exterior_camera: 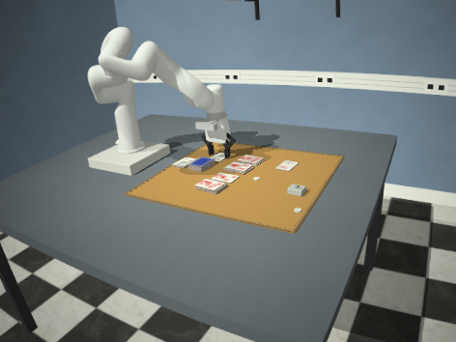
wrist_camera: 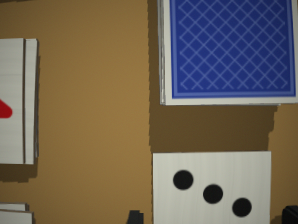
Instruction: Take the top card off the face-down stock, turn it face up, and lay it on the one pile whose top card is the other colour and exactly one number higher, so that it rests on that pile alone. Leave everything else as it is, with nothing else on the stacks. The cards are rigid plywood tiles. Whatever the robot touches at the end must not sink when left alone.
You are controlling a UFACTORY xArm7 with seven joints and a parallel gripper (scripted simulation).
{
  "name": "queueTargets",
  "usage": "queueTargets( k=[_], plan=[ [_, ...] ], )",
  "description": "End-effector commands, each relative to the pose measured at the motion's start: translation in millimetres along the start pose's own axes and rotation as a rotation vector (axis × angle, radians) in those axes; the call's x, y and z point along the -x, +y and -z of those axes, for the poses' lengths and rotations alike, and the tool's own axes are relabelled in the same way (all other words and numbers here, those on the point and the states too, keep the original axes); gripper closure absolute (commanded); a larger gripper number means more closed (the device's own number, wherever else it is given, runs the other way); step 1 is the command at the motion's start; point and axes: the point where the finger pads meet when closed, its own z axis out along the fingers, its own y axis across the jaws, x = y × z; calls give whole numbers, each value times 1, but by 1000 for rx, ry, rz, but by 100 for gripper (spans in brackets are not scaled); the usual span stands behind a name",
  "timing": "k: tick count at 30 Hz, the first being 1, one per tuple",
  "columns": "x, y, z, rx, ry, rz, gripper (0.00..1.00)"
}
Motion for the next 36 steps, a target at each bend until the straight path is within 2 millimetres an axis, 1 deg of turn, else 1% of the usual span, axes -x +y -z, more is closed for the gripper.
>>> queueTargets(
  k=[1, 36],
  plan=[
    [1, -1, 1, -3, -1, 0, 13],
    [1, -1, -2, -3, -1, 0, 13]
  ],
)
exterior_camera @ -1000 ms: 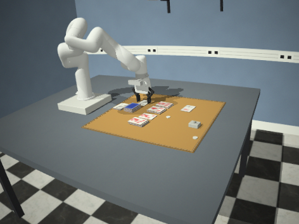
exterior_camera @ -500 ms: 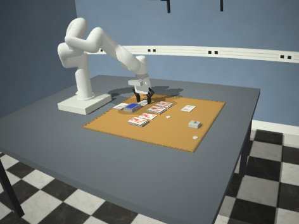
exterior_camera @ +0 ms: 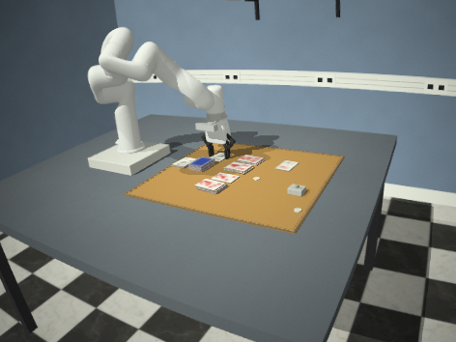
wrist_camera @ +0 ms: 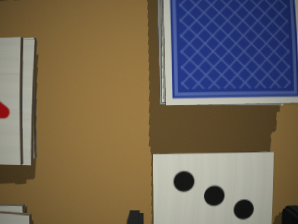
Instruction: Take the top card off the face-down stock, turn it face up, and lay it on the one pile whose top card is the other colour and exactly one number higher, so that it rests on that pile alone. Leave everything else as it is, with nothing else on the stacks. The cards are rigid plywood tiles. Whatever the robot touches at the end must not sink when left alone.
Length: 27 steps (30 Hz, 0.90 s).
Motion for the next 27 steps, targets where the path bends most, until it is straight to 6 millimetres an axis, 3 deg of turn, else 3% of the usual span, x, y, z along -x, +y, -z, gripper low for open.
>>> queueTargets(
  k=[1, 5, 6, 27],
  plan=[
    [1, -1, 1, -3, -1, 0, 13],
    [1, -1, 1, -3, -1, 0, 13],
    [1, -1, 1, -3, -1, 0, 26],
    [1, -1, 1, -3, -1, 0, 26]
  ],
)
